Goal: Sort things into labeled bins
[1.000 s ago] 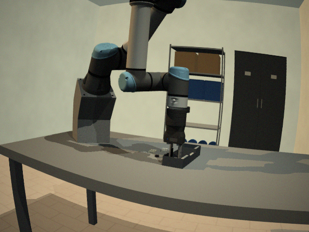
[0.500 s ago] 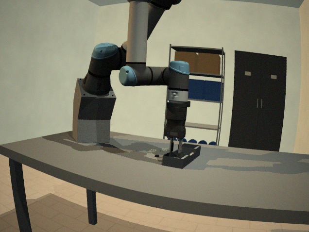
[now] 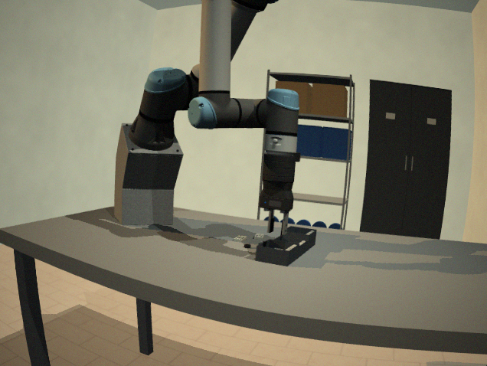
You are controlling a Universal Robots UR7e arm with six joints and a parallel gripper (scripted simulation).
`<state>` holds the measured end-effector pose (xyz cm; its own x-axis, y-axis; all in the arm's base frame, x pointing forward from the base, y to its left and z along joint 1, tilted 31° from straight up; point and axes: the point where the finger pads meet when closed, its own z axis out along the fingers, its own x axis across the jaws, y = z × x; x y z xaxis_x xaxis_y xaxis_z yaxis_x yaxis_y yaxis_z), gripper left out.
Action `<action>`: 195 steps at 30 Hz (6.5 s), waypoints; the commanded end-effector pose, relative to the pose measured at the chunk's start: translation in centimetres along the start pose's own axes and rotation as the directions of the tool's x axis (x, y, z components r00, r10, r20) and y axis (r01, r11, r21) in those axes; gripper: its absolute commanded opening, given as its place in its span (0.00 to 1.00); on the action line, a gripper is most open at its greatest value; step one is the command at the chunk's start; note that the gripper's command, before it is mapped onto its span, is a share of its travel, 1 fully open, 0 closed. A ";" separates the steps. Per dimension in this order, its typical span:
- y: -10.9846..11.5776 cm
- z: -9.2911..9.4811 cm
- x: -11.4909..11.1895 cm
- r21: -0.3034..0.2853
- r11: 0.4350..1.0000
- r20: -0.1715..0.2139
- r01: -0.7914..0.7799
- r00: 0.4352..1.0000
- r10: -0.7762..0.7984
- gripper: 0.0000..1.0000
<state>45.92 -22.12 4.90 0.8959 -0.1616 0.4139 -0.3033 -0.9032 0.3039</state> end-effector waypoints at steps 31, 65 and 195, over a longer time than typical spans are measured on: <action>-12.9 -0.2 -8.4 0.001 0.928 -0.001 0.373 0.928 -0.373 0.64; -12.1 3.3 -8.1 0.000 0.928 -0.001 0.373 0.928 -0.373 0.64; -9.1 0.0 -1.5 0.001 1.000 -0.002 0.011 1.000 -0.011 0.34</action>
<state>45.42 -12.27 0.28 0.9252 -0.0293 0.3782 -0.1756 -0.9169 0.3585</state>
